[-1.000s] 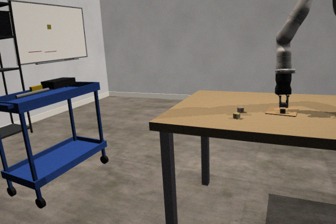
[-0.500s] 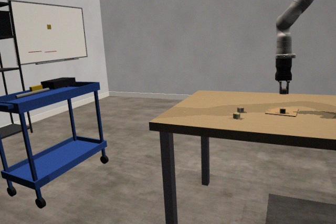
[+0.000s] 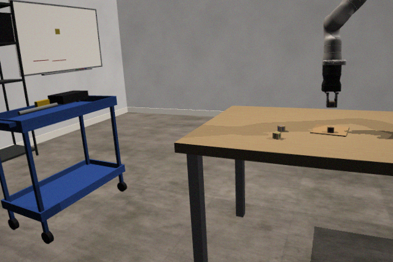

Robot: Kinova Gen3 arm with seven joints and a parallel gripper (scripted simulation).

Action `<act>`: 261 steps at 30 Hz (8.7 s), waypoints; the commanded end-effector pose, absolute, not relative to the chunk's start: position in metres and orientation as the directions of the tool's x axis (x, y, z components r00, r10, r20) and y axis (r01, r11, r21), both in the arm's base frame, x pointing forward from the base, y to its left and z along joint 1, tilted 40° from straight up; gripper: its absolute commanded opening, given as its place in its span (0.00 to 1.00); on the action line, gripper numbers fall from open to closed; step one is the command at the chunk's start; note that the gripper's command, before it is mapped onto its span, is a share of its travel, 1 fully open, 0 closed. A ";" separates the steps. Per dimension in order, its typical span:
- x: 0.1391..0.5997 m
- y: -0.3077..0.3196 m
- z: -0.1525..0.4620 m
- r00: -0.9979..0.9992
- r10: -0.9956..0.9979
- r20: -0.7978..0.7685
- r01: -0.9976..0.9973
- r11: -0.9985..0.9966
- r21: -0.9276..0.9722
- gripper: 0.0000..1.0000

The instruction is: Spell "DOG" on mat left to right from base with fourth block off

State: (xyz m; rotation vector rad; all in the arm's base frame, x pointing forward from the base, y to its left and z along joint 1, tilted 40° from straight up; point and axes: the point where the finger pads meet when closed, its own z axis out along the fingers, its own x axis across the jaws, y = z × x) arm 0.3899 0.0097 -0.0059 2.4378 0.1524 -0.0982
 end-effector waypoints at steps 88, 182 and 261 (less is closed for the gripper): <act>0.388 -0.055 -0.076 0.999 -0.006 -0.033 0.017 -0.764 0.645 0.49; 0.388 -0.056 -0.077 0.999 -0.006 -0.033 0.017 -0.764 0.645 0.79; 0.530 0.030 -0.047 0.893 0.324 -0.312 0.449 -0.696 0.560 1.00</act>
